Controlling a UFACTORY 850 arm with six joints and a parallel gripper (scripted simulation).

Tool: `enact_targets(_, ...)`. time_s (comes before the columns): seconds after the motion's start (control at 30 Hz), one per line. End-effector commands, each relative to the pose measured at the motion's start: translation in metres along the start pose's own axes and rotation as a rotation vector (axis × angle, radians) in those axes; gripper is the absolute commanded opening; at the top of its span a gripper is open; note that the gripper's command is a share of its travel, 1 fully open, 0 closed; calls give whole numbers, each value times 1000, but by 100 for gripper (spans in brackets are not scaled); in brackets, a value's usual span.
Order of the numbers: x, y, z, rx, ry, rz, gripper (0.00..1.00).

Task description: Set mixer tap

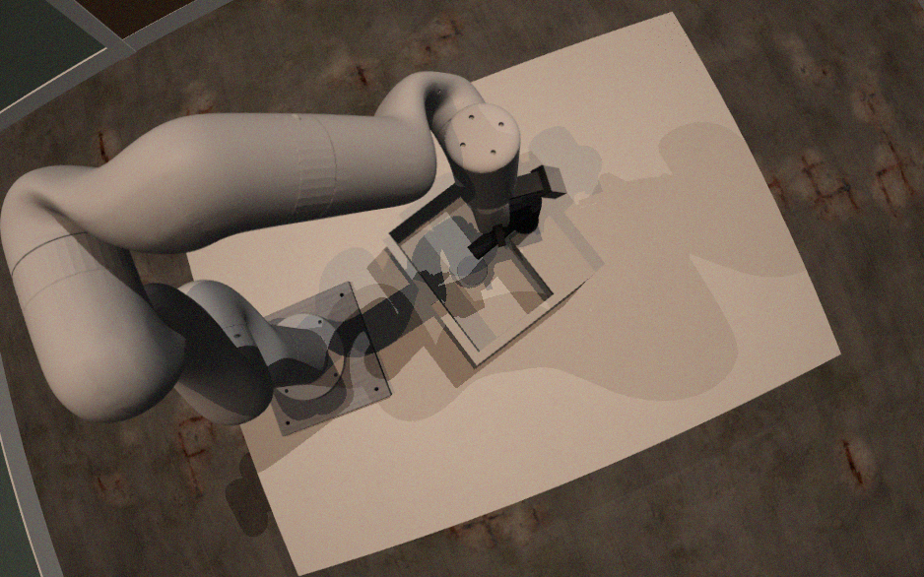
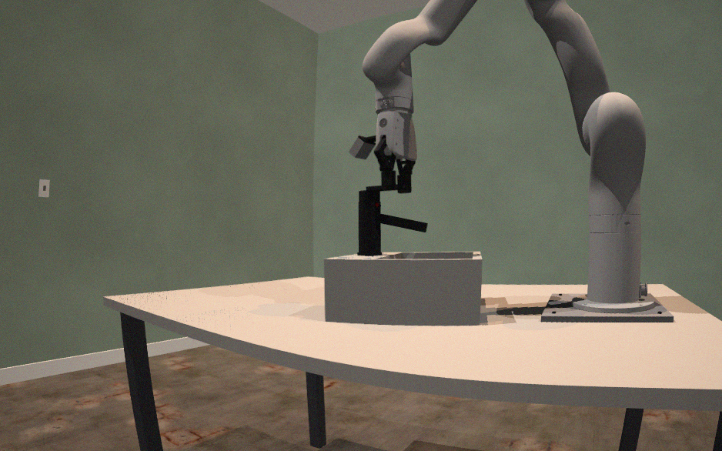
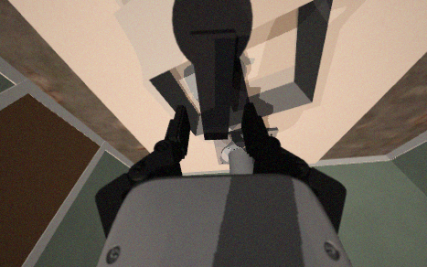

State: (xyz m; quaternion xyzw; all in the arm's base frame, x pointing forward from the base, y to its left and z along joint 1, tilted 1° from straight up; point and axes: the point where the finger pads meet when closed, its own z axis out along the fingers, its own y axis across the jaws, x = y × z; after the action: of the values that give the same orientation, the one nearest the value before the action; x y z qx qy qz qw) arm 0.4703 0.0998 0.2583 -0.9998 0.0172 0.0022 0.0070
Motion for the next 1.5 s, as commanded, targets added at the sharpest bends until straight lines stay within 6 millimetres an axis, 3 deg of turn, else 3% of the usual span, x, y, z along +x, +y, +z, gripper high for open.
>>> enact_targets(0.0,1,0,4,1,2,0,63)
enact_targets(1.03,1,0,9,1,2,0,63)
enact_targets(1.07,1,0,9,1,2,0,0)
enact_targets(1.47,1,0,9,1,2,0,0)
